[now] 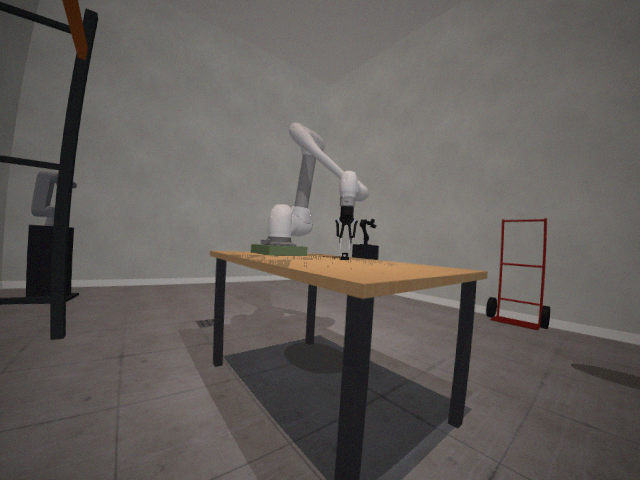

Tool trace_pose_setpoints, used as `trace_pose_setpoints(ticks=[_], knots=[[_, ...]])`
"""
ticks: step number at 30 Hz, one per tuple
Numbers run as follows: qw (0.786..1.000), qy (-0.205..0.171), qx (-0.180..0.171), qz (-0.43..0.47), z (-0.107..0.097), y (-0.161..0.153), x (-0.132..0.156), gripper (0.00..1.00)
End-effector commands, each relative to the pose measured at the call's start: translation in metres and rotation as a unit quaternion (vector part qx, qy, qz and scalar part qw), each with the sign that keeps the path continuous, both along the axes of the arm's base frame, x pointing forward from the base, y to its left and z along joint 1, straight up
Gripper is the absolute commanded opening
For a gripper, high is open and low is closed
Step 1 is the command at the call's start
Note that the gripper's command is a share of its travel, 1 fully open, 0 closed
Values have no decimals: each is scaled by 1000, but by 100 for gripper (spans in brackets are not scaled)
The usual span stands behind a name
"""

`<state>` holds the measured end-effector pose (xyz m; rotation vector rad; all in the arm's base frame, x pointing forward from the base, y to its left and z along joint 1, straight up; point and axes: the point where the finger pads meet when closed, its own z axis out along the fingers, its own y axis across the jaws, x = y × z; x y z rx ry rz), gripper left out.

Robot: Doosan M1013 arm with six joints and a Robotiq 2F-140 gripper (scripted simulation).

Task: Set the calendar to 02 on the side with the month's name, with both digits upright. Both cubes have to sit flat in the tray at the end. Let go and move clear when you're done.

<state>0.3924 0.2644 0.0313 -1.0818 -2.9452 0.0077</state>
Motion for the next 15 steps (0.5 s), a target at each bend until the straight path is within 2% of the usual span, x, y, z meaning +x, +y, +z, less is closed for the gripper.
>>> trace_pose_setpoints(ticks=[1,15], knots=[[1000,0,0,0,-3,0,0,35],[1000,0,0,0,-11,0,0,35]])
